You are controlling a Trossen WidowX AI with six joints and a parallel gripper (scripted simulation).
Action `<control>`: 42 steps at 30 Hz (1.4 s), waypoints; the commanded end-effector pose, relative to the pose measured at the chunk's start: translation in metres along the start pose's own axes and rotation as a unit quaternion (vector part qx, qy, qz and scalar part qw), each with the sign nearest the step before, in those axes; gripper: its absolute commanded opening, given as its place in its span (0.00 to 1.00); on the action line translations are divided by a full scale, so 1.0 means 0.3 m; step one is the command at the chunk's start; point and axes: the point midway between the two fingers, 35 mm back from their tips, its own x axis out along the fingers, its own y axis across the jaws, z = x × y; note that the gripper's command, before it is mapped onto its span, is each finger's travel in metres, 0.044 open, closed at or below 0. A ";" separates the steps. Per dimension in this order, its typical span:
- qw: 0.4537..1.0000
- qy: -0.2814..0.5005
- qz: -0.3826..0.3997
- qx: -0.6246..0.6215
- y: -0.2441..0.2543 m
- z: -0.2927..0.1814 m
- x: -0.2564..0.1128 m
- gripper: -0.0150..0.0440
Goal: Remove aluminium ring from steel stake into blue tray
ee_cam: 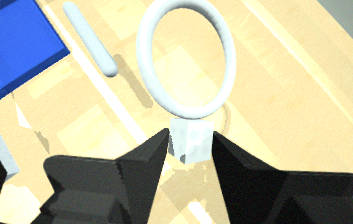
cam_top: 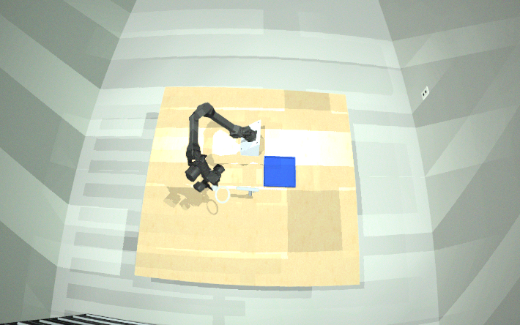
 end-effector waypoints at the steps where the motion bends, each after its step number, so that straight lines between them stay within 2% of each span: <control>1: 0.999 -0.011 -0.011 -0.037 -0.017 -0.014 -0.028 0.25; 22: 0.978 -0.021 -0.037 -0.204 -0.058 -0.106 -0.085 0.25; 42: 0.930 -0.016 -0.069 -0.361 -0.088 -0.192 -0.147 0.25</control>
